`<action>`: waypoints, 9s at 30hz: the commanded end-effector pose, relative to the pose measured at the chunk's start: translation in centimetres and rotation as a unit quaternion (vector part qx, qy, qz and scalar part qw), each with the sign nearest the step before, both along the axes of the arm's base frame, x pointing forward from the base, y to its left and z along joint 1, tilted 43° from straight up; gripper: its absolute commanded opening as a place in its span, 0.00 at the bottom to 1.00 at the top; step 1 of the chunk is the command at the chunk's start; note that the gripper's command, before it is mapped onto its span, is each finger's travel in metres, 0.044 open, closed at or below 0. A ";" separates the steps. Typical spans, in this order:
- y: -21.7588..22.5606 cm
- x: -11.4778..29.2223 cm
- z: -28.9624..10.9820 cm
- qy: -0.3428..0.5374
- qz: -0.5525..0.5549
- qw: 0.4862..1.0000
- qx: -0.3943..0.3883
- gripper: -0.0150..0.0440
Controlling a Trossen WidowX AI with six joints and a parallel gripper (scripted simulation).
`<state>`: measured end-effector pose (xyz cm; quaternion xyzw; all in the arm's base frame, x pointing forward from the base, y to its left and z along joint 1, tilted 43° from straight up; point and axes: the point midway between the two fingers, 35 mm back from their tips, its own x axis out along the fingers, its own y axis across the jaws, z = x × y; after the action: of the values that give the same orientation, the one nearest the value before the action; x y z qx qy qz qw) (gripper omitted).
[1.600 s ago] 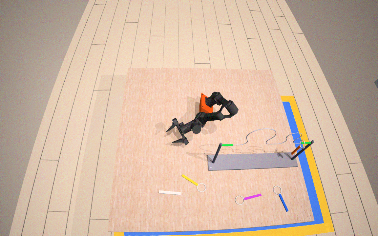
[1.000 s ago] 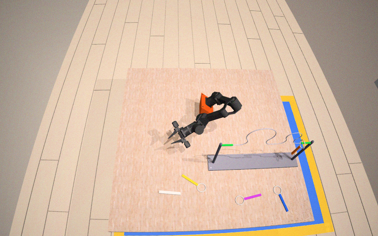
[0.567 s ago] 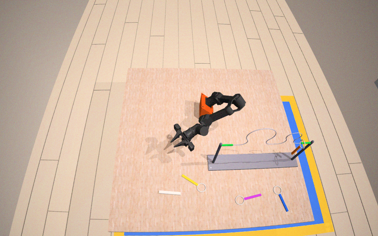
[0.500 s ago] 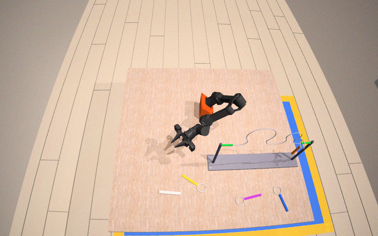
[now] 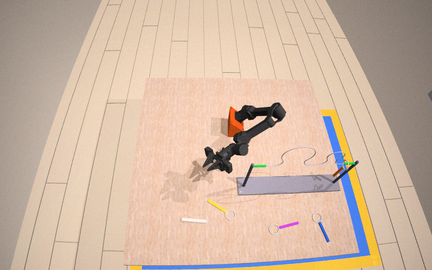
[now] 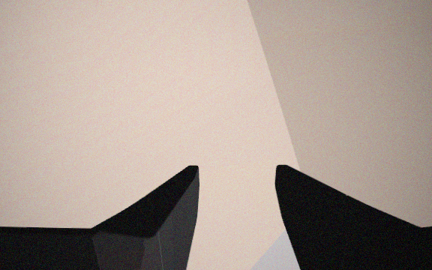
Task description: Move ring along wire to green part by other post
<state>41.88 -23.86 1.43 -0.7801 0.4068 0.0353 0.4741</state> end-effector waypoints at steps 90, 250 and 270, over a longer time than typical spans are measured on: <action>12.9 -4.5 52.3 -0.719 -0.029 0.365 0.591 0.53; 61.1 -3.6 41.3 -0.353 -0.157 0.126 0.914 0.26; 59.7 -3.7 42.5 -0.352 -0.156 0.125 0.915 0.00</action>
<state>38.23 36.49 43.23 0.3847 -0.0248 0.0264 0.9223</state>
